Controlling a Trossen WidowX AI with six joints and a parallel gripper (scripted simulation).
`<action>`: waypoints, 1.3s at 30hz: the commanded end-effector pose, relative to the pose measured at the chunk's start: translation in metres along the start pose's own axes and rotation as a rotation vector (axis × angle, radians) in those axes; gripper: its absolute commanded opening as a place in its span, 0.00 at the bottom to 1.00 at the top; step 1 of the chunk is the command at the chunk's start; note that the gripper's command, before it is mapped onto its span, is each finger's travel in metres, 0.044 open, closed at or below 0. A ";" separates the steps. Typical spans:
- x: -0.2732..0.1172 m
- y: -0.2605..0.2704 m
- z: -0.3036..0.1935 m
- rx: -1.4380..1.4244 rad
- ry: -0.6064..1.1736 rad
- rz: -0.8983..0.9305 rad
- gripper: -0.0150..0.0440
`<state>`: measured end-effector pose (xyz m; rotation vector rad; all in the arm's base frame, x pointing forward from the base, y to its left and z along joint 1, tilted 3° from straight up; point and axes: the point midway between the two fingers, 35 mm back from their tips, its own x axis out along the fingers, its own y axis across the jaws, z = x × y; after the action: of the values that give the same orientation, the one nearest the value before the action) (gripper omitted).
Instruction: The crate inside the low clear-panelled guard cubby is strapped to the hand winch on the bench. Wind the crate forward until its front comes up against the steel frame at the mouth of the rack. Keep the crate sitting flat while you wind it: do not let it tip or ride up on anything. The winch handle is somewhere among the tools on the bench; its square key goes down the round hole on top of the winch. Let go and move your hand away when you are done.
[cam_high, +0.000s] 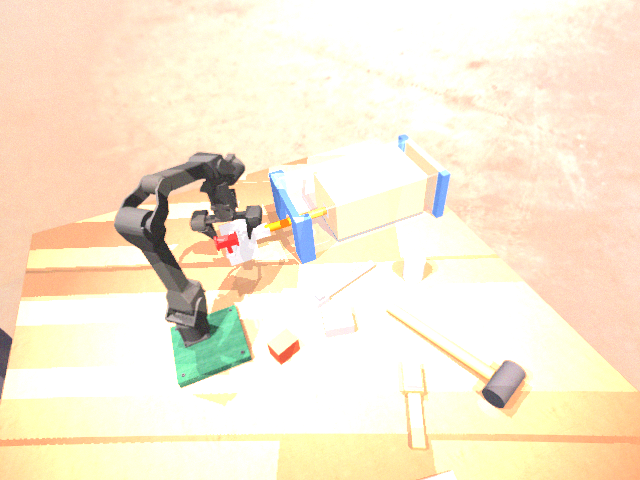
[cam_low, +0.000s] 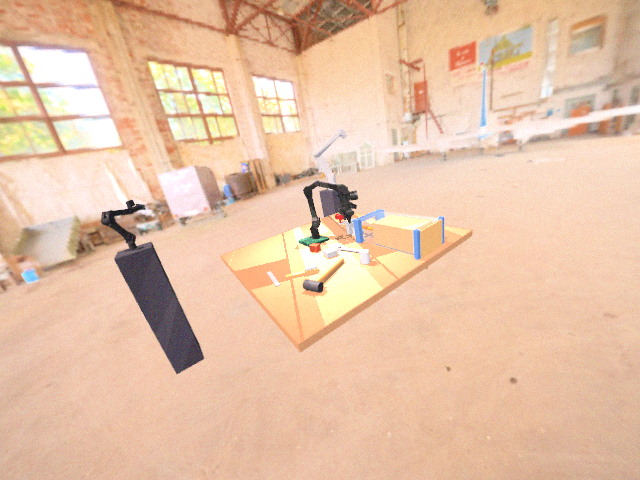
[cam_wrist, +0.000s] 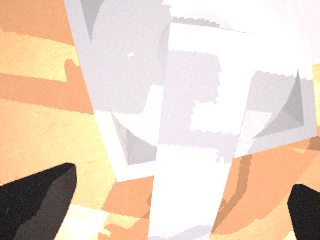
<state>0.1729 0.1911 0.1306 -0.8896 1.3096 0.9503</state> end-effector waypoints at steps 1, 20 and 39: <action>0.007 0.001 -0.001 0.005 0.003 0.006 1.00; 0.003 0.000 0.000 0.000 0.001 0.000 0.37; 0.000 0.001 0.002 0.000 0.049 -0.004 0.25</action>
<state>0.1726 0.1924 0.1288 -0.9040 1.3302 0.9451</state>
